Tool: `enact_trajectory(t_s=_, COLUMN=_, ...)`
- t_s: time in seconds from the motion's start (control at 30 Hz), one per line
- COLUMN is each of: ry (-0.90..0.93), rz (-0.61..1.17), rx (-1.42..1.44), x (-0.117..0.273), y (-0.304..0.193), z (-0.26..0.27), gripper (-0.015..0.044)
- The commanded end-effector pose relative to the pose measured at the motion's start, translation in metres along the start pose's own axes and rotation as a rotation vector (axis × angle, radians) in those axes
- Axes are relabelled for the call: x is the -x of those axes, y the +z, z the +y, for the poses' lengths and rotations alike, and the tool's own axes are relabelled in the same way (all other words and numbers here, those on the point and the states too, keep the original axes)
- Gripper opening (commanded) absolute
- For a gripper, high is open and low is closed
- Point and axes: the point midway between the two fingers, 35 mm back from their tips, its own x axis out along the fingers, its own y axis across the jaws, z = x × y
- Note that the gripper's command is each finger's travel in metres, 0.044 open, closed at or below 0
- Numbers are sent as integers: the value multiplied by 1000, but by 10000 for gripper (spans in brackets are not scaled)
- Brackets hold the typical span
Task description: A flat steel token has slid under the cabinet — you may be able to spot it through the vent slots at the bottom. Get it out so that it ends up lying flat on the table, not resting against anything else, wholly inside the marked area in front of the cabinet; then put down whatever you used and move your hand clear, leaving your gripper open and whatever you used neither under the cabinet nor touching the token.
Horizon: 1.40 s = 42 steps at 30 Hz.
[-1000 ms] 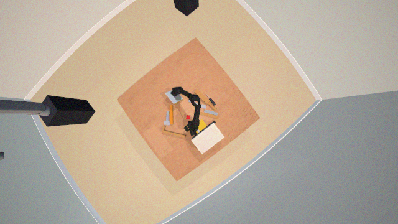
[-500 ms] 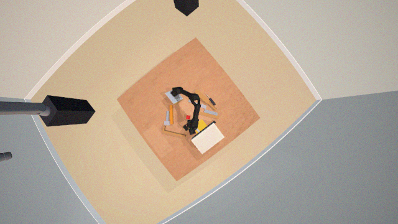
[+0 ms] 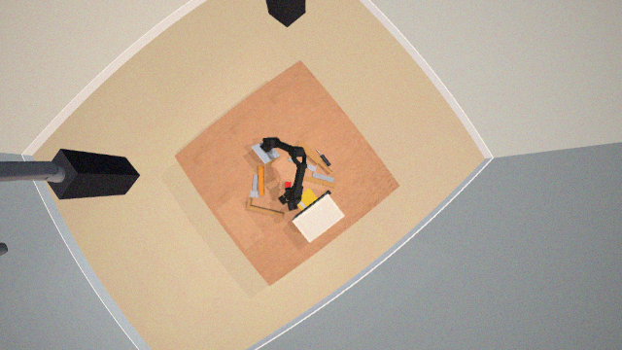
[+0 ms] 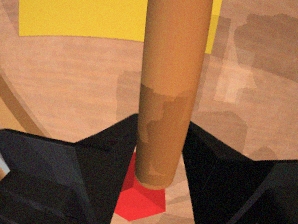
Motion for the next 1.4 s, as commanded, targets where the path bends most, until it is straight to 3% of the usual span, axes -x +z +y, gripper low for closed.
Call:
enact_trajectory(t_s=0.0, ry=1, rz=2, rx=1, x=-1, y=-5, z=0, gripper=0)
enact_trajectory(t_s=1.37, ry=1, rz=4, rx=-1, x=-1, y=-47, z=-1, gripper=0)
